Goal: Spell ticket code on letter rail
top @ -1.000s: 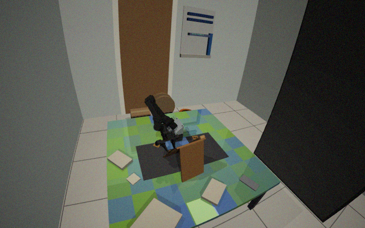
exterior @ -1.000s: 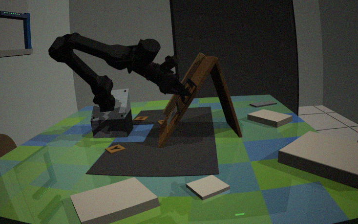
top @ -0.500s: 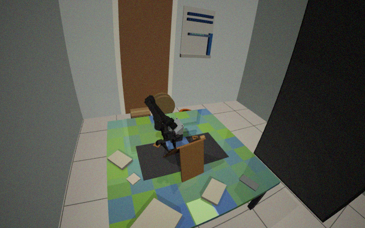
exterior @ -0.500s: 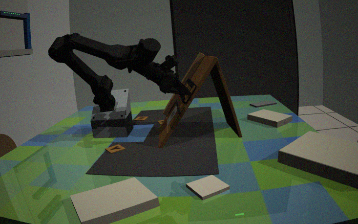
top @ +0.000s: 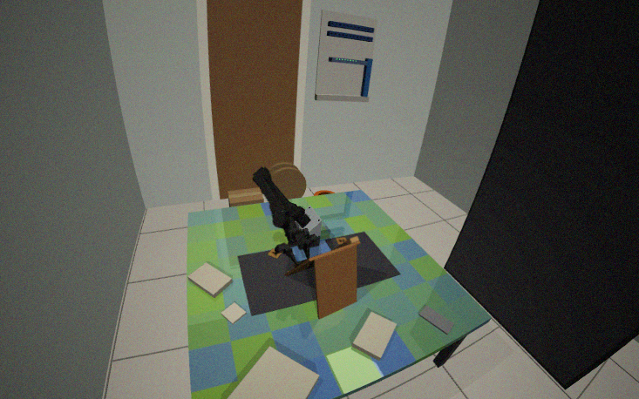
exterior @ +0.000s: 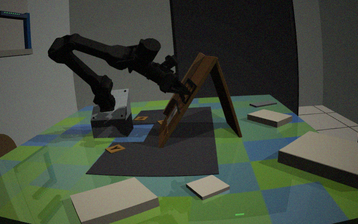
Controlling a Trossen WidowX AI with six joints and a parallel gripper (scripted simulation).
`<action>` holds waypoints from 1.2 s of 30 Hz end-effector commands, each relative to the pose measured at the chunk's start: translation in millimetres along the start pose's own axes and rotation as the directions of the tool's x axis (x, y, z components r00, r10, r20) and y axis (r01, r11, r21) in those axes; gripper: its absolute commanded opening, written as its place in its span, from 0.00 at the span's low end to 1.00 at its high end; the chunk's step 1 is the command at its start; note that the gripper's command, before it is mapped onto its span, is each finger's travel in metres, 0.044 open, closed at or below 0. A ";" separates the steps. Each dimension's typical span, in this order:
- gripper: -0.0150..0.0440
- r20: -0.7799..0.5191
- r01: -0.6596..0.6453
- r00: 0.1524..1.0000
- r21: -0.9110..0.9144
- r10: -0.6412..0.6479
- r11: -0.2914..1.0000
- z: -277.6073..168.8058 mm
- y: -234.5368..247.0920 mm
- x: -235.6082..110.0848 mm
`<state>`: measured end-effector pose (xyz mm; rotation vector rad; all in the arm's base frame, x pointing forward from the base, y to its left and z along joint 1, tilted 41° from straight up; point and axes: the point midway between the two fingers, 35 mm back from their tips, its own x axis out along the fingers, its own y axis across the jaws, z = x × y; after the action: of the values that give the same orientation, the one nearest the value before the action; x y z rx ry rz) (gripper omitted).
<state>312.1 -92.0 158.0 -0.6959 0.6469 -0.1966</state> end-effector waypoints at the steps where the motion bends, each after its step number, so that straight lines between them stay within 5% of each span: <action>1: 0.25 -0.006 0.000 1.000 0.002 0.000 1.000 -2.7 4.6 0.5; 10: 0.25 -0.006 0.000 1.000 0.002 0.000 1.000 -3.3 7.4 0.6; 21: 0.74 -0.006 0.000 1.000 0.002 0.000 1.000 -1.3 6.1 -3.9; 36: 0.75 -0.007 -0.001 1.000 0.002 0.001 1.000 -1.0 6.7 -17.7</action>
<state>299.3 -81.7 160.3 -0.6953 0.6541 -0.1926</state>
